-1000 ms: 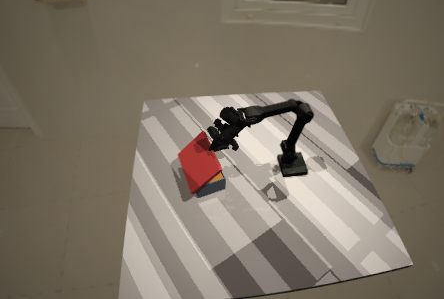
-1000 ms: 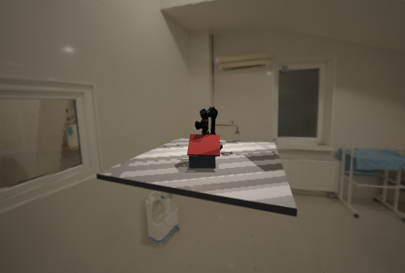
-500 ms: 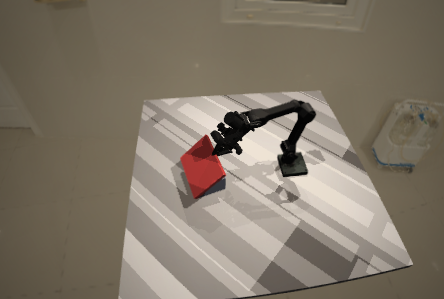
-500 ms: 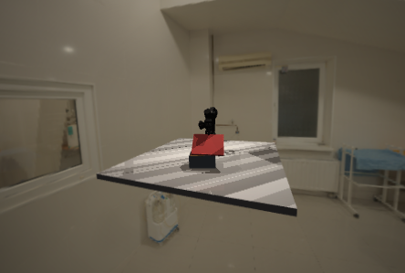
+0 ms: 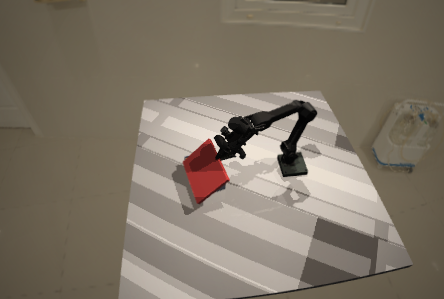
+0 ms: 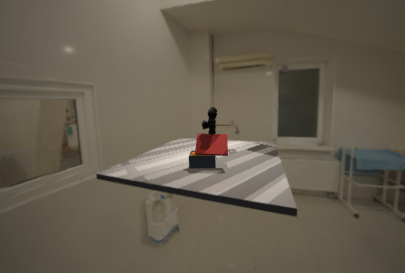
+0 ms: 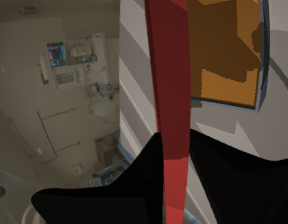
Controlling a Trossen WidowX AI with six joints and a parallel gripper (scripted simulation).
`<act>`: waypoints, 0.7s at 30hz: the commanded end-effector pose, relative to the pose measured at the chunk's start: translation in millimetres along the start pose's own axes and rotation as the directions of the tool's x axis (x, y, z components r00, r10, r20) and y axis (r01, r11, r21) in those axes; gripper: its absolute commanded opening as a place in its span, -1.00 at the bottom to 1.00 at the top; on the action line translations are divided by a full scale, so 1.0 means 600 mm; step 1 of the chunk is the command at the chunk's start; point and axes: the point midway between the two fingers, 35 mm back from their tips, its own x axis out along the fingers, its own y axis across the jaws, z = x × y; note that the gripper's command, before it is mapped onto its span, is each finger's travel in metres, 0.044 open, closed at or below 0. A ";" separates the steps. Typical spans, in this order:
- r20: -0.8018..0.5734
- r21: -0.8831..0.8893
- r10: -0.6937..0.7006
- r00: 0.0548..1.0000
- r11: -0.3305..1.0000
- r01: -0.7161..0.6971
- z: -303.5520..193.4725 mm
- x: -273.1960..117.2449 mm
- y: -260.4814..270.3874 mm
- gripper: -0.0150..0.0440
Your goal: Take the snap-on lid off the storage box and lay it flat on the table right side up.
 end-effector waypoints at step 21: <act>-0.001 0.005 0.014 1.000 1.000 -0.014 -0.079 -0.013 -0.002 -0.49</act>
